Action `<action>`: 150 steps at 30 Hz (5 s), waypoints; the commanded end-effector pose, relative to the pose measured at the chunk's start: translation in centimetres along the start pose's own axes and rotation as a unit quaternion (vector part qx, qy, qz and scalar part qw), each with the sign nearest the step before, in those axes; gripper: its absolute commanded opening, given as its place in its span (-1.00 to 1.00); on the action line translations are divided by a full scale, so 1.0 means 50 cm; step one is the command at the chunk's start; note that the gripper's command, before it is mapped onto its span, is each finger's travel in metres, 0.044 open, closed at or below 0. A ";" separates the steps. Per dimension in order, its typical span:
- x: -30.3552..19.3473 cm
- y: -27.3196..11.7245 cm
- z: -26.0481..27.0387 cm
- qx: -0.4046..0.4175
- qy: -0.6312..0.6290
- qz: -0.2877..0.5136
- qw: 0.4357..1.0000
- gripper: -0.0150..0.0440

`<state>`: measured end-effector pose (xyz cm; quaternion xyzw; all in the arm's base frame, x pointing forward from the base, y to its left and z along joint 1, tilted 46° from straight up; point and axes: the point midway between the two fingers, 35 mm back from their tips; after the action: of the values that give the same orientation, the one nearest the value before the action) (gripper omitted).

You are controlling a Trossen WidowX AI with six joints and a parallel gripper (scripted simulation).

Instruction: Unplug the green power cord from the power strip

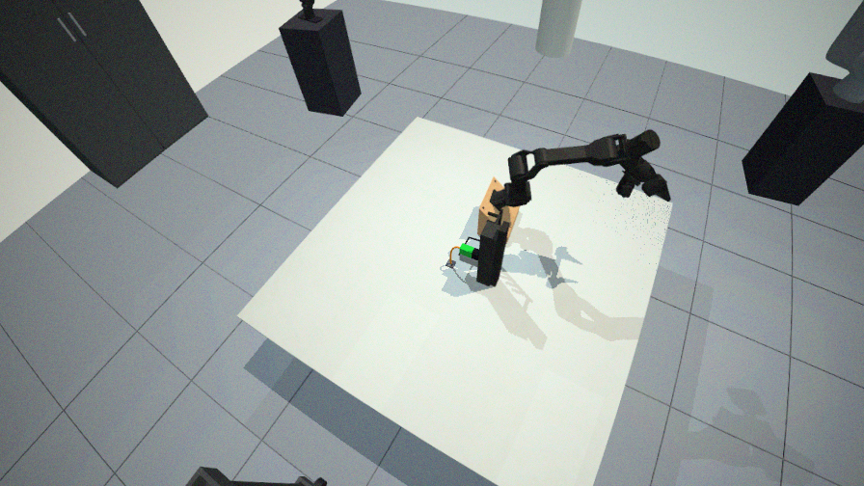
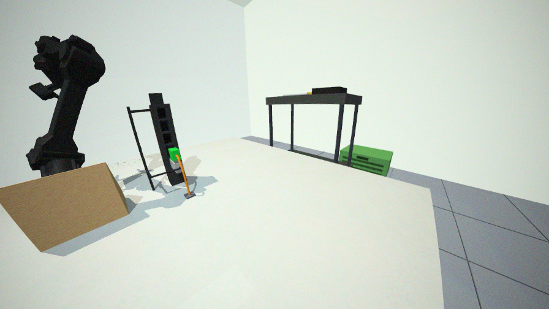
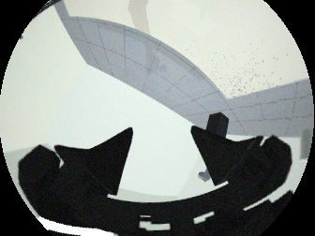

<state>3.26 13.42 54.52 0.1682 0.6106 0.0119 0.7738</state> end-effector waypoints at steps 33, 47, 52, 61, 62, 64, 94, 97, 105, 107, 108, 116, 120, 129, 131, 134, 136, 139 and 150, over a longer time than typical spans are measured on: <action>0.291 0.233 0.122 0.097 -0.422 -0.307 0.848 0.05; 0.504 0.203 0.347 0.064 -0.486 -0.494 0.718 0.05; 0.578 0.150 0.434 0.042 -0.483 -0.554 0.677 0.05; 0.707 -0.004 0.574 -0.008 -0.444 -0.647 0.620 0.05; 0.724 -0.024 0.583 -0.015 -0.433 -0.655 0.619 0.05; 0.751 -0.059 0.598 -0.027 -0.413 -0.667 0.619 0.05; 1.019 -0.648 0.552 -0.059 -0.052 -0.700 0.710 0.05; 1.035 -0.673 0.478 -0.067 0.028 -0.654 0.753 0.05; 1.038 -0.699 0.333 -0.033 0.188 -0.510 0.839 0.05; 1.038 -0.699 0.333 -0.033 0.188 -0.510 0.839 0.05; 1.038 -0.699 0.333 -0.033 0.188 -0.510 0.839 0.05; 1.038 -0.699 0.335 -0.033 0.188 -0.510 0.839 0.05; 1.035 -0.693 0.336 -0.032 0.188 -0.510 0.839 0.05; 1.021 -0.667 0.338 -0.032 0.189 -0.509 0.839 0.05; 1.018 -0.661 0.338 -0.032 0.189 -0.509 0.839 0.05; 1.013 -0.653 0.339 -0.033 0.189 -0.509 0.839 0.05; 1.010 -0.647 0.339 -0.033 0.189 -0.509 0.839 0.05; 1.005 -0.638 0.339 -0.033 0.189 -0.509 0.839 0.05; 1.004 -0.626 0.337 -0.033 0.189 -0.509 0.839 0.05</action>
<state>26.12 -9.25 2.03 -0.1996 0.7432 -0.3315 0.5459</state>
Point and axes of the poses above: the point midway between the two fingers, 35 mm back from their tips, its own y axis out along the fingers, its own z axis across the jaws, x = y × z, and after that the axes turned 13 degrees about y, right-handed
